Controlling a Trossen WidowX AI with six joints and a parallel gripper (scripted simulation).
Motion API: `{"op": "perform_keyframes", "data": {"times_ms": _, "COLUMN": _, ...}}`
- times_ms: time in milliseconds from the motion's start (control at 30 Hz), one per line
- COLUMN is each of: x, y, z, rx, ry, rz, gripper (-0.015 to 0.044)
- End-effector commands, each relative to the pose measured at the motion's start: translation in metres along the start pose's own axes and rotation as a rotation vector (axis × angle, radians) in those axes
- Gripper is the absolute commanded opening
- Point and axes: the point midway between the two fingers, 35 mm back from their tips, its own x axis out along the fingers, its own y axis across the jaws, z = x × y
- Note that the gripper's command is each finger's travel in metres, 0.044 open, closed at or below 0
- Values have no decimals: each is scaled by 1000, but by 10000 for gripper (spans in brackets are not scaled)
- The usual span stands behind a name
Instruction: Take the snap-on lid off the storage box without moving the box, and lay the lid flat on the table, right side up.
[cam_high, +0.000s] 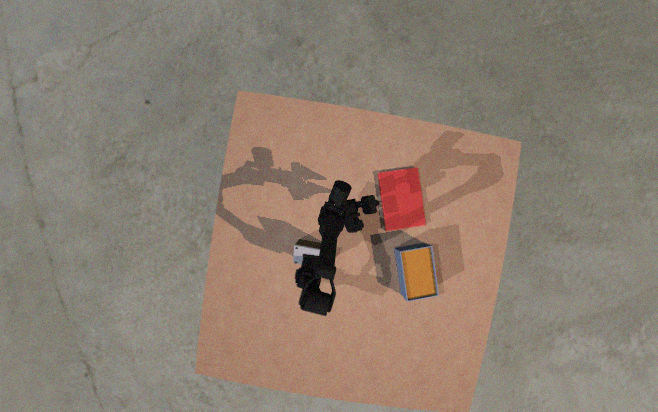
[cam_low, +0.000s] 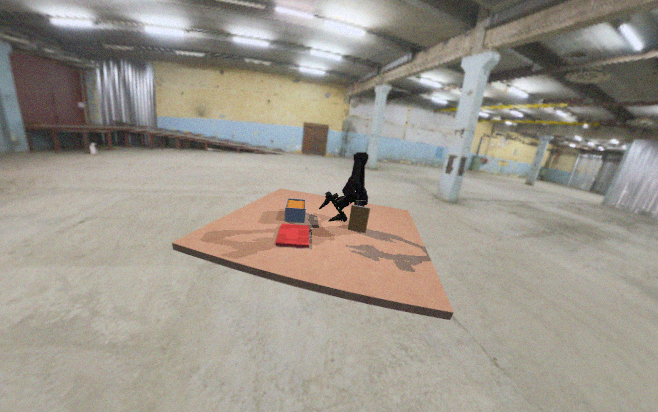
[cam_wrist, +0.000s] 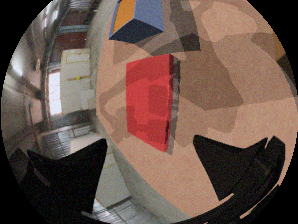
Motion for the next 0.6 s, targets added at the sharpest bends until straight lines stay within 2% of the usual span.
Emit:
{"op": "perform_keyframes", "data": {"times_ms": 0, "x": -2, "y": 1, "z": 0, "rx": 4, "ry": 3, "rz": -3, "gripper": 440}}
{"op": "perform_keyframes", "data": {"times_ms": 567, "x": 0, "y": 0, "z": 0, "rx": 4, "ry": 3, "rz": -3, "gripper": 440}}
